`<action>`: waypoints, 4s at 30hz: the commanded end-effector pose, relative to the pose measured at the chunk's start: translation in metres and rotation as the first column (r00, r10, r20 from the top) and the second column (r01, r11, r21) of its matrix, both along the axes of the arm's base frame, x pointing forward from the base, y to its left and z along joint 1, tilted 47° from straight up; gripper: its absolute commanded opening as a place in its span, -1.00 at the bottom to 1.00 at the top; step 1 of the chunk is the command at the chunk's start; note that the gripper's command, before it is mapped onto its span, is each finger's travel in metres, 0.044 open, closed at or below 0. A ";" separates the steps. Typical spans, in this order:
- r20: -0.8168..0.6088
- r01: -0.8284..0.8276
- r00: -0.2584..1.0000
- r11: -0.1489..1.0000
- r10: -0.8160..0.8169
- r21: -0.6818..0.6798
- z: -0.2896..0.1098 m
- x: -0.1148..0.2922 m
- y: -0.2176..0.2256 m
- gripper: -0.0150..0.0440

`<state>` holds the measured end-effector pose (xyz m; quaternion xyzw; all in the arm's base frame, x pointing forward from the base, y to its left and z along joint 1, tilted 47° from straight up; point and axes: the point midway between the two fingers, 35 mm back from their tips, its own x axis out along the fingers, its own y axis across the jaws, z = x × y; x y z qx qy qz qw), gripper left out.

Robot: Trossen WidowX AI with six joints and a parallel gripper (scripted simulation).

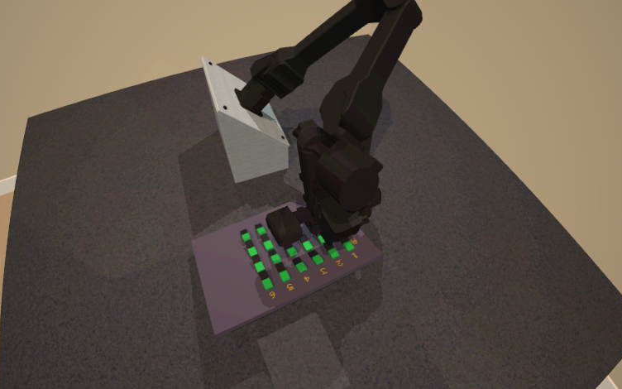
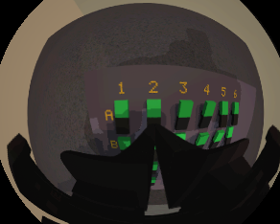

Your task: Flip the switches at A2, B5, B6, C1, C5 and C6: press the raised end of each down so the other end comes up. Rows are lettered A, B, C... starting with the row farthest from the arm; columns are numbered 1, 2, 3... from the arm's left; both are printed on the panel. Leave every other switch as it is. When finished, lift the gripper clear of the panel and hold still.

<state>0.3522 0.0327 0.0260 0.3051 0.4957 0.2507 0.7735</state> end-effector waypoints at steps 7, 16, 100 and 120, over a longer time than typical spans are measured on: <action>-0.006 0.003 1.000 1.000 -0.003 -0.001 -0.001 0.000 0.001 -0.49; -0.006 0.003 1.000 1.000 -0.003 -0.001 -0.002 0.000 0.001 -0.49; -0.041 -0.035 0.999 0.999 0.034 -0.010 -0.067 -0.017 -0.072 -0.49; -0.041 -0.034 0.999 0.999 0.034 -0.010 -0.076 -0.011 -0.062 -0.49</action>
